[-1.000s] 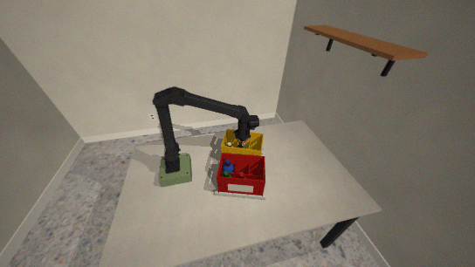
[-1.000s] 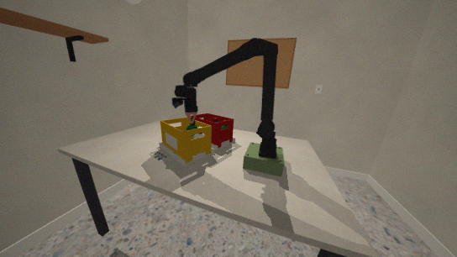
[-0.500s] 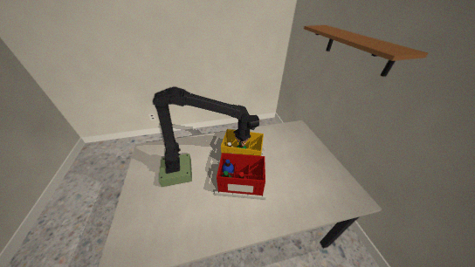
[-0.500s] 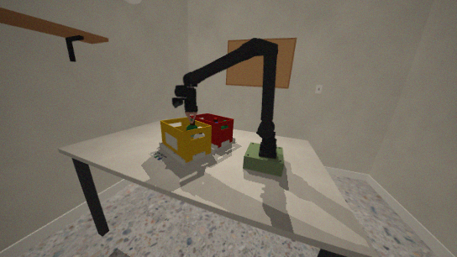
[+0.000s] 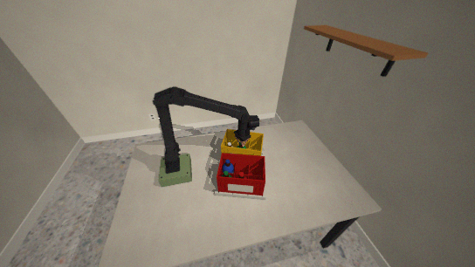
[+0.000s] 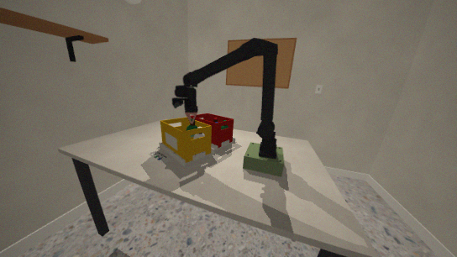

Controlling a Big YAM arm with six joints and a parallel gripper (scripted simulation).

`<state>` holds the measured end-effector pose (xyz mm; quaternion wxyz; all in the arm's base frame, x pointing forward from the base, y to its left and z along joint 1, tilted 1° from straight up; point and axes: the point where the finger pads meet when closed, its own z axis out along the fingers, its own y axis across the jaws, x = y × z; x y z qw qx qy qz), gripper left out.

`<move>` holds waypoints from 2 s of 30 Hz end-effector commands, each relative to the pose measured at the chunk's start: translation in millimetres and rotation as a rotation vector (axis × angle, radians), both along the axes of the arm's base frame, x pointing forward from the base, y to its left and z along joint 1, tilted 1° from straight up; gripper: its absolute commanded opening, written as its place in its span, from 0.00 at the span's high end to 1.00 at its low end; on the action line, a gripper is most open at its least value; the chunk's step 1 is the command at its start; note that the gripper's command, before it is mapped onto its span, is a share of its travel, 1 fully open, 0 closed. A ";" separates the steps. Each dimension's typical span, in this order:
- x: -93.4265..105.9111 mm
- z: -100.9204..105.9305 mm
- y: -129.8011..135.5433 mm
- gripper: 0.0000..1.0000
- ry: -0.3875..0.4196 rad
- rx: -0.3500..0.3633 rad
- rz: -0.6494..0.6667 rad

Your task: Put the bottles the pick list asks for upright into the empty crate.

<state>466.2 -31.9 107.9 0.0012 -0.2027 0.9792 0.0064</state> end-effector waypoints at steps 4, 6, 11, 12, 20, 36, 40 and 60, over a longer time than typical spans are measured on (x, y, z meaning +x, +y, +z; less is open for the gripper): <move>6.9 19.7 -3.4 1.00 -0.054 -0.004 -0.003; 6.8 19.6 -3.3 1.00 -0.054 -0.004 -0.003; 7.3 19.9 -2.9 1.00 -0.055 -0.005 -0.003; 7.3 19.9 -2.9 1.00 -0.055 -0.005 -0.003; 8.2 20.6 -2.4 1.00 -0.057 -0.005 -0.003; 6.9 13.3 -1.3 1.00 -0.054 -0.004 -0.003; 7.3 11.9 -1.2 1.00 -0.055 -0.004 -0.003; 6.8 -0.9 -0.6 1.00 -0.045 -0.003 -0.003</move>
